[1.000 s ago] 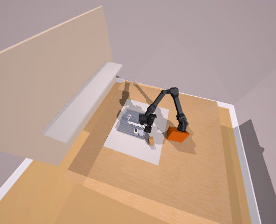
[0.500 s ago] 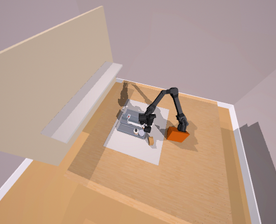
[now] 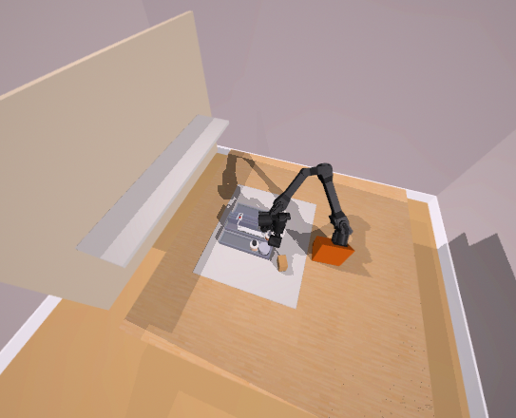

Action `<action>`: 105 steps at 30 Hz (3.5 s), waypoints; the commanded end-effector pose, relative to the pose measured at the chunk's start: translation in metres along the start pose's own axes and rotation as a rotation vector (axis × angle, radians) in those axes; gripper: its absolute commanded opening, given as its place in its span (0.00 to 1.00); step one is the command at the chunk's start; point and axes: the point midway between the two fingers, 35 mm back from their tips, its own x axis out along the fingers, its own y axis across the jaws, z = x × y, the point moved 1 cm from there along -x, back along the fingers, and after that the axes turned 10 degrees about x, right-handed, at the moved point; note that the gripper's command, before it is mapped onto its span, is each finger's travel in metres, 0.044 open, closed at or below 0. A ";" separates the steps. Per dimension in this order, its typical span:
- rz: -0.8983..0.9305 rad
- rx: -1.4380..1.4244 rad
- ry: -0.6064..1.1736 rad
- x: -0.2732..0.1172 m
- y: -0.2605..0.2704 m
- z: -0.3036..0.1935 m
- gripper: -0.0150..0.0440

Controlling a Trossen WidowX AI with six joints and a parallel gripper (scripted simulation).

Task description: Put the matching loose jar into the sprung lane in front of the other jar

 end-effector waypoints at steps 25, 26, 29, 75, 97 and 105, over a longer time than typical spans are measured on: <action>0.003 0.018 -0.021 -0.003 0.002 0.019 0.25; 0.003 0.018 -0.021 -0.003 0.002 0.019 0.25; 0.003 0.018 -0.022 -0.003 0.002 0.020 0.25; 0.004 0.019 -0.022 -0.008 0.004 0.037 0.25; 0.003 0.019 -0.022 -0.009 0.004 0.042 0.25; 0.003 0.019 -0.022 -0.008 0.004 0.042 0.25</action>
